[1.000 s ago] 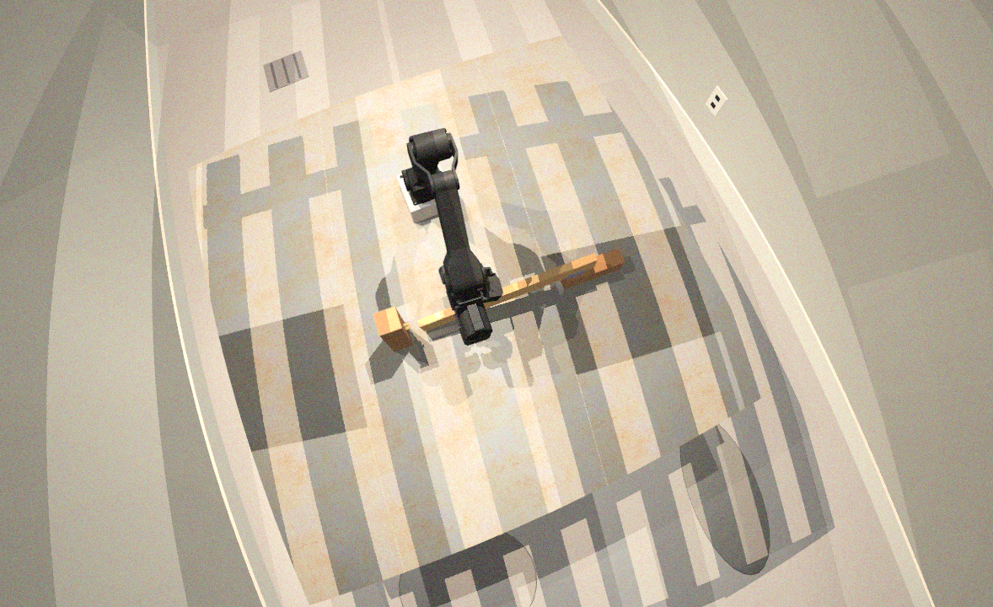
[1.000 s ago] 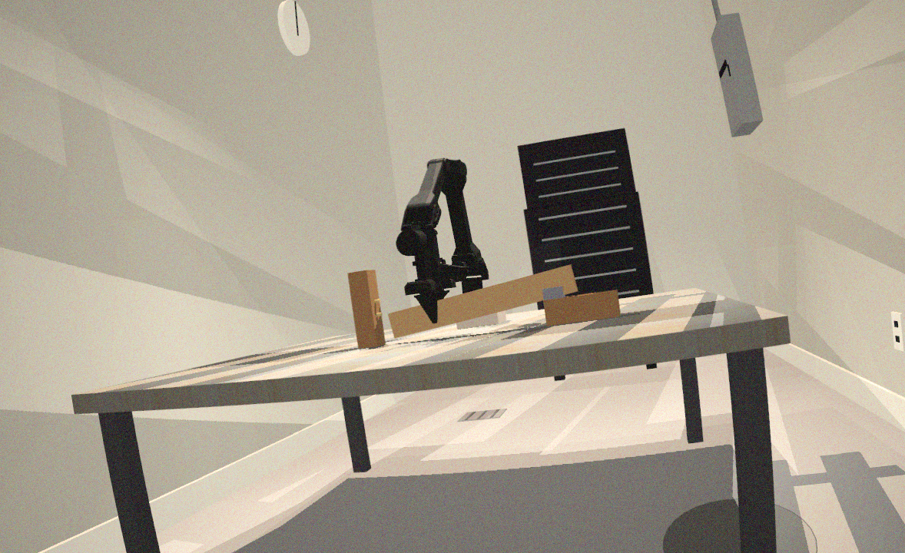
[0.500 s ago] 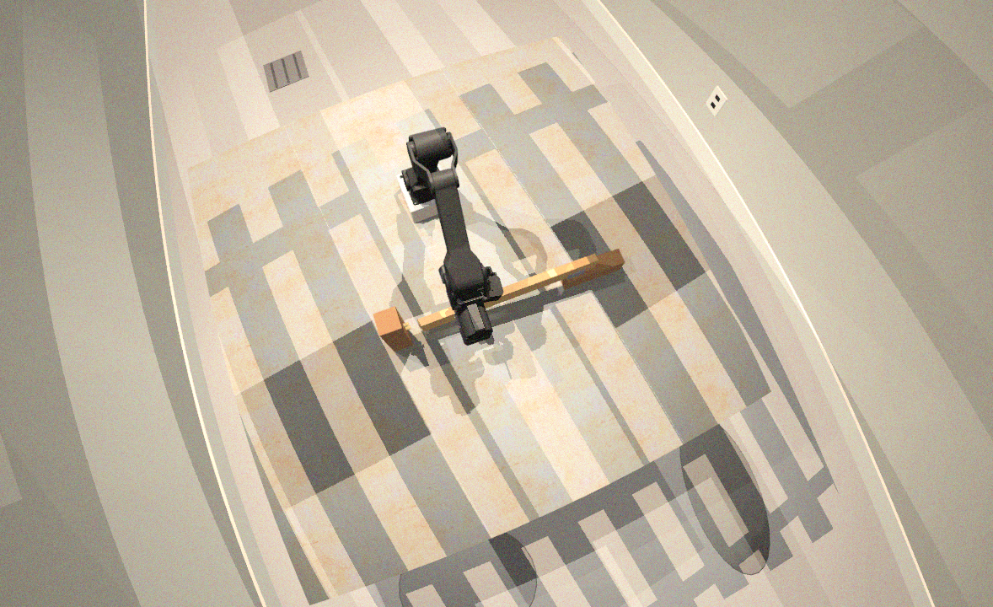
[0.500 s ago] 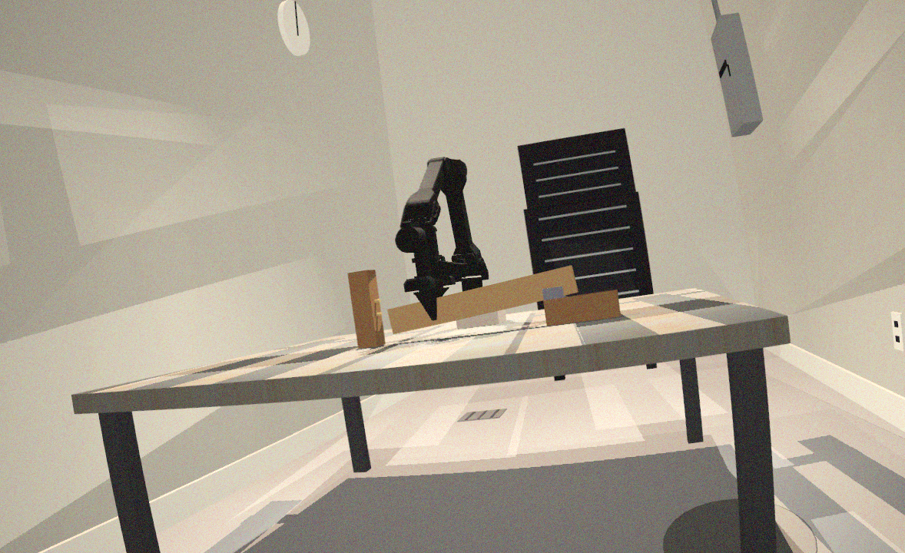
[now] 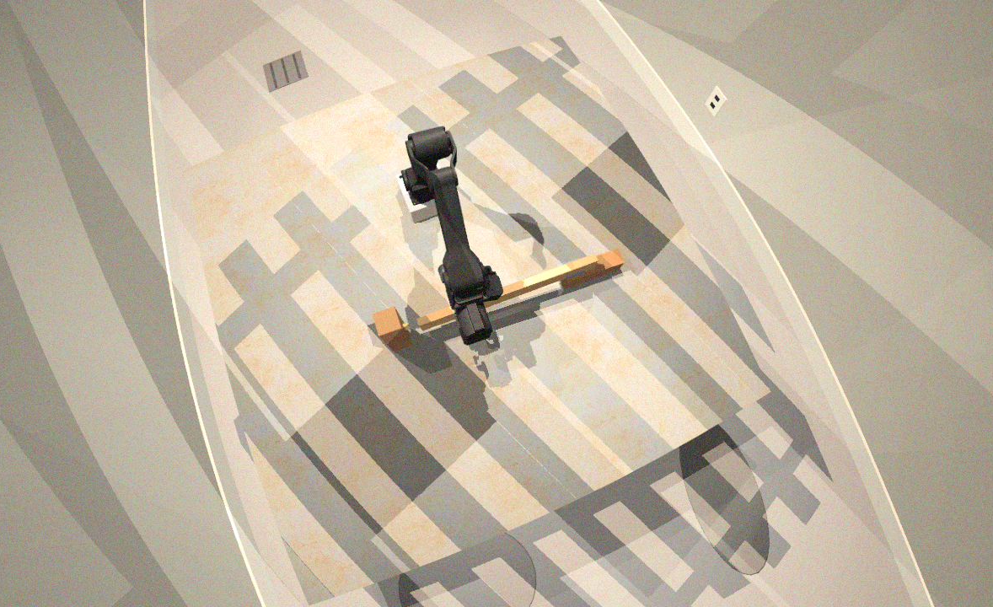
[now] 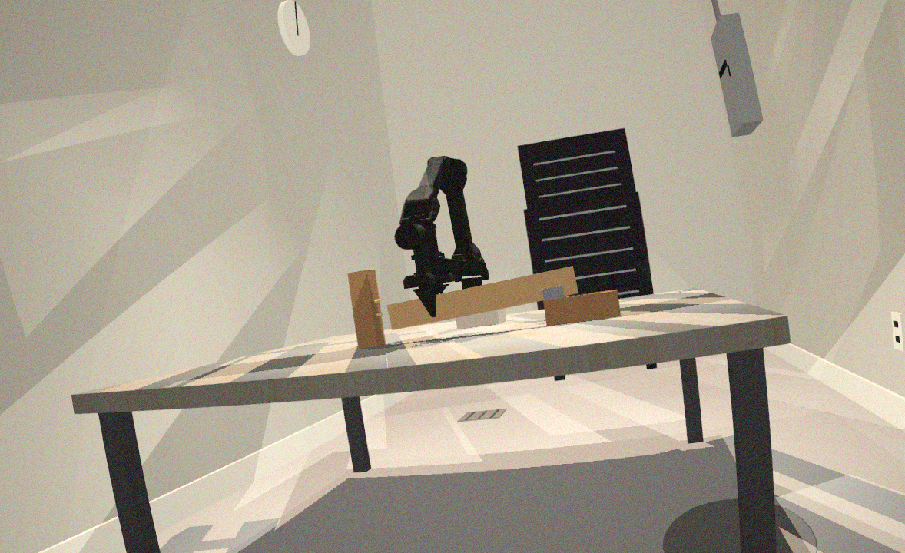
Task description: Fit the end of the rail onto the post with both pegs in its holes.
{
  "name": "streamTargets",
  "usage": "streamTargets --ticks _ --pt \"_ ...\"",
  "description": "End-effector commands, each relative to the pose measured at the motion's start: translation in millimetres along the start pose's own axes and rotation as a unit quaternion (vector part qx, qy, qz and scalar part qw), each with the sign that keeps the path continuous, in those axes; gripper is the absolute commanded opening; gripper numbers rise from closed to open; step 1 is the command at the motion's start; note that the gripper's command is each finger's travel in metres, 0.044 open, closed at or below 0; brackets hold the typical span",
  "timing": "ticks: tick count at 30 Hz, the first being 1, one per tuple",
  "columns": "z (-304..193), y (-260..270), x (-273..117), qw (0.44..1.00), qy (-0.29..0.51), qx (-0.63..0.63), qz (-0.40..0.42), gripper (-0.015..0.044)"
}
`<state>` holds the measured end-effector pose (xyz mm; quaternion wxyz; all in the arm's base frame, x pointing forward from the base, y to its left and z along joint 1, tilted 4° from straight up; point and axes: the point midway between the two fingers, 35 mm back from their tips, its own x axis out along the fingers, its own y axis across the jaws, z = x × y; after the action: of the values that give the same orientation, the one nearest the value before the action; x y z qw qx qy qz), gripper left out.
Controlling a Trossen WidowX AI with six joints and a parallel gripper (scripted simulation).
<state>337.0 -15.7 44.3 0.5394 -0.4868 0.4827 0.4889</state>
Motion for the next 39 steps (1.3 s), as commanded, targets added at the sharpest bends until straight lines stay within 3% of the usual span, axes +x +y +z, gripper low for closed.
streamTargets --ticks 1,39 --pt "1 -4 -7 1.0 -0.002 -0.001 -0.009 0.0" --pt "0 -3 -26 1.0 -0.002 -0.001 -0.009 0.0"
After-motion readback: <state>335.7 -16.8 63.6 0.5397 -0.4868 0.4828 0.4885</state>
